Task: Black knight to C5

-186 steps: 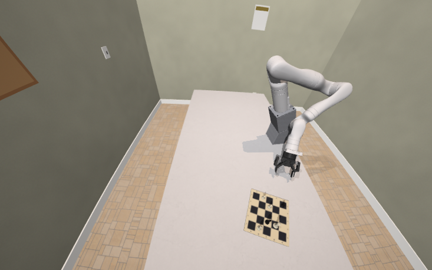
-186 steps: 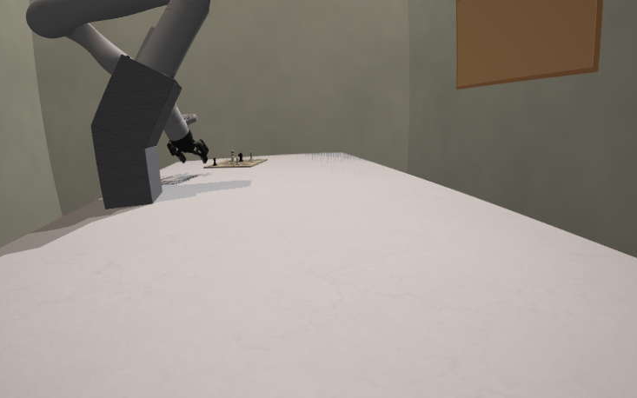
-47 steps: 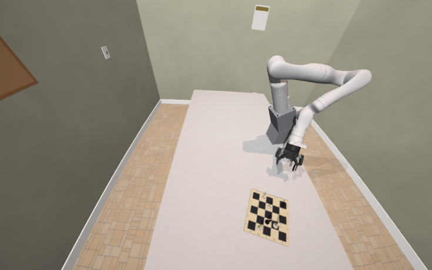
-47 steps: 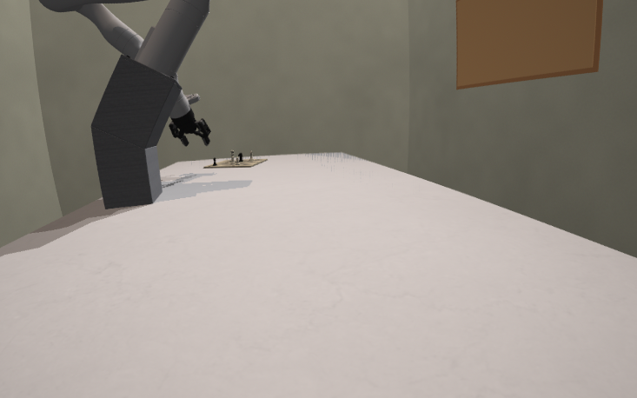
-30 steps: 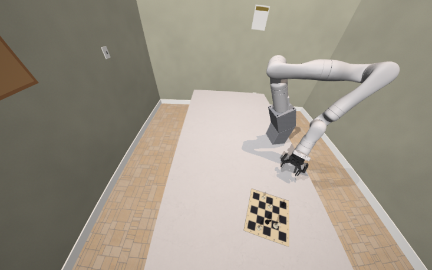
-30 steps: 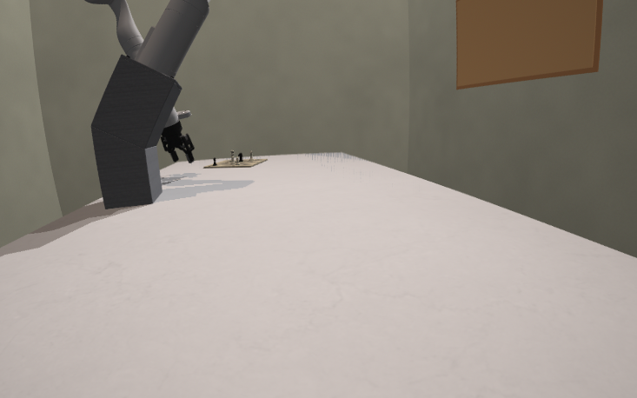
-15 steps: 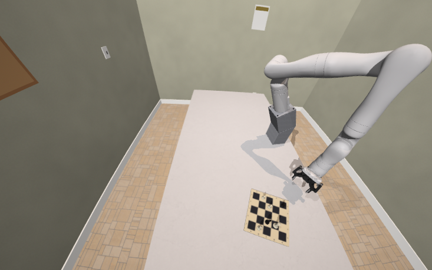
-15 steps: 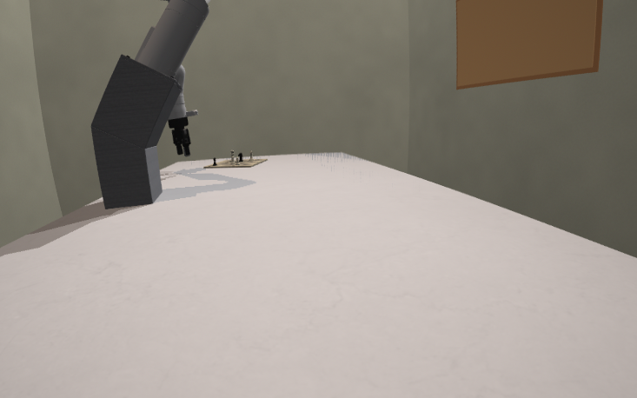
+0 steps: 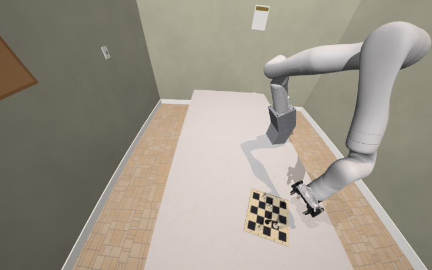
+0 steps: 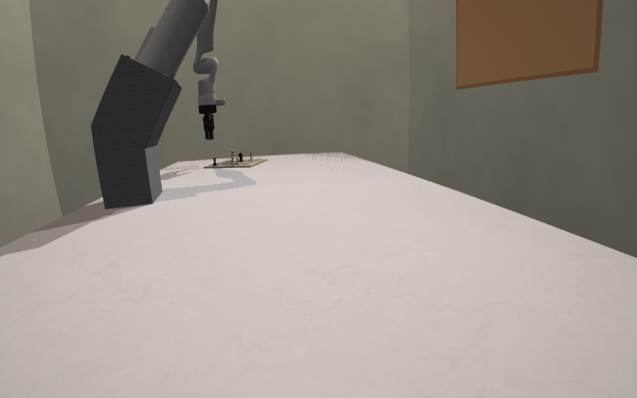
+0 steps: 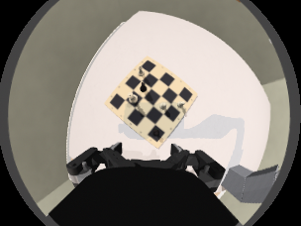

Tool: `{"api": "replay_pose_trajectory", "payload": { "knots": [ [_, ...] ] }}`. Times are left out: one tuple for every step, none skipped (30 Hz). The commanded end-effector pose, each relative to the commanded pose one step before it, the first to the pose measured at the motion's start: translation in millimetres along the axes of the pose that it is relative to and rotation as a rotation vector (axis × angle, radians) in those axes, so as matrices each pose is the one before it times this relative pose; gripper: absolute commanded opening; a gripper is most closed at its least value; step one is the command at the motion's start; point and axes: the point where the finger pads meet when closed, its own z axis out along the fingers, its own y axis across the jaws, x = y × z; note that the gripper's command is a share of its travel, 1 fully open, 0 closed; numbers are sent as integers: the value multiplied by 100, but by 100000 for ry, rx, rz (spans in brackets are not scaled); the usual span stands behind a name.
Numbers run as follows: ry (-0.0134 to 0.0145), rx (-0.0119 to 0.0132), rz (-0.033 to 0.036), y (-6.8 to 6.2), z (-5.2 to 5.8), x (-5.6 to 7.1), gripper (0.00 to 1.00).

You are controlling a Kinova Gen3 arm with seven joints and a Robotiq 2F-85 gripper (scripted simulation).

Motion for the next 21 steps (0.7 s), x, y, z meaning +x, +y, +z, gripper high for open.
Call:
{"api": "replay_pose_trajectory", "payload": {
  "knots": [
    [-1078,437,6312,-1201,-1342,4106,100],
    [48,-98,1624,-266,-446,1241,100],
    [78,-94,1513,-231,-420,1172,100],
    [100,-90,1398,-199,-392,1094,100],
    [0,0,0,0,0,0,100],
    [0,0,0,0,0,0,100],
    [114,-85,1279,-170,-361,1011,100],
    [121,-79,1158,-144,-329,922,100],
    [122,-73,1035,-121,-295,830,100],
    [118,-66,912,-101,-261,735,100],
    [110,-58,791,-83,-227,640,100],
    [99,-51,673,-67,-193,547,100],
    [86,-43,559,-54,-161,455,100],
    [72,-35,451,-42,-130,368,100],
    [57,-28,351,-32,-101,287,100],
    [43,-21,260,-23,-75,213,100],
    [30,-14,180,-16,-52,147,100],
    [19,-9,112,-10,-32,92,100],
    [10,-5,59,-5,-17,49,100],
    [4,-2,23,-2,-6,19,100],
    [1,0,3,0,-1,3,100]
  ]
}}
